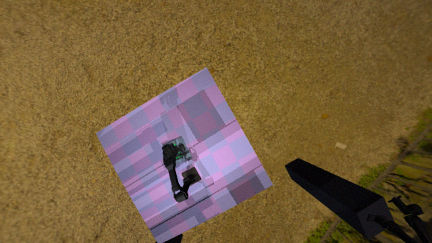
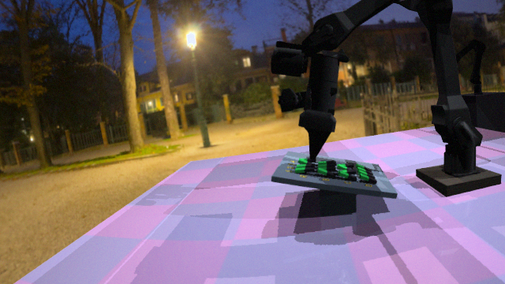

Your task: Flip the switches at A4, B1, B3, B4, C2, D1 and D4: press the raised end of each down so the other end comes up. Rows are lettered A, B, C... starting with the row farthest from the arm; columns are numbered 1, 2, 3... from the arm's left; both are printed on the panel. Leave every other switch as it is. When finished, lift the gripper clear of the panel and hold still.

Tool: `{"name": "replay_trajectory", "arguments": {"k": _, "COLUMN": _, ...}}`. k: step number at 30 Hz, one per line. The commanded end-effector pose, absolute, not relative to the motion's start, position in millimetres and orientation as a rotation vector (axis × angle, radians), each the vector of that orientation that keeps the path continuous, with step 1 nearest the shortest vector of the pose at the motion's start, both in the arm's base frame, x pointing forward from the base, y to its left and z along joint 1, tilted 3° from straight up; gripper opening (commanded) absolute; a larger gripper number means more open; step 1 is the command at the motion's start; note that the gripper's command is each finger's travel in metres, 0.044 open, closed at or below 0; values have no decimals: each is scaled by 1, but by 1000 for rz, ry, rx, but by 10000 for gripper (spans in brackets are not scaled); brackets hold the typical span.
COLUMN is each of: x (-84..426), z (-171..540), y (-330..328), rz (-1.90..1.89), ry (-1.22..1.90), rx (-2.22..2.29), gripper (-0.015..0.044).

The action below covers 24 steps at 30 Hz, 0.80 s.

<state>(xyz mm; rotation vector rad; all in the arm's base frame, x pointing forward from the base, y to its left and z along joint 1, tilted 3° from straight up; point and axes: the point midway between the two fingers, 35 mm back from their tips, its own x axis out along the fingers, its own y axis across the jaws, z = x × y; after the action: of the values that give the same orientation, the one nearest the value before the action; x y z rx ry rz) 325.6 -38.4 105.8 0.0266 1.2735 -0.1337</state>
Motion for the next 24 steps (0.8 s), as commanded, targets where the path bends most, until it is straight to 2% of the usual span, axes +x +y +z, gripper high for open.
{"name": "replay_trajectory", "arguments": {"k": 1, "x": 326, "z": 105, "y": -38, "rz": -128, "ry": 1273, "rx": 26, "gripper": 0}}
{"name": "replay_trajectory", "arguments": {"k": 21, "x": 327, "z": 102, "y": -38, "rz": -128, "ry": 1273, "rx": 26, "gripper": 0}}
{"name": "replay_trajectory", "arguments": {"k": 24, "x": 323, "z": 126, "y": -37, "rz": -131, "ry": 1283, "rx": 27, "gripper": 0}}
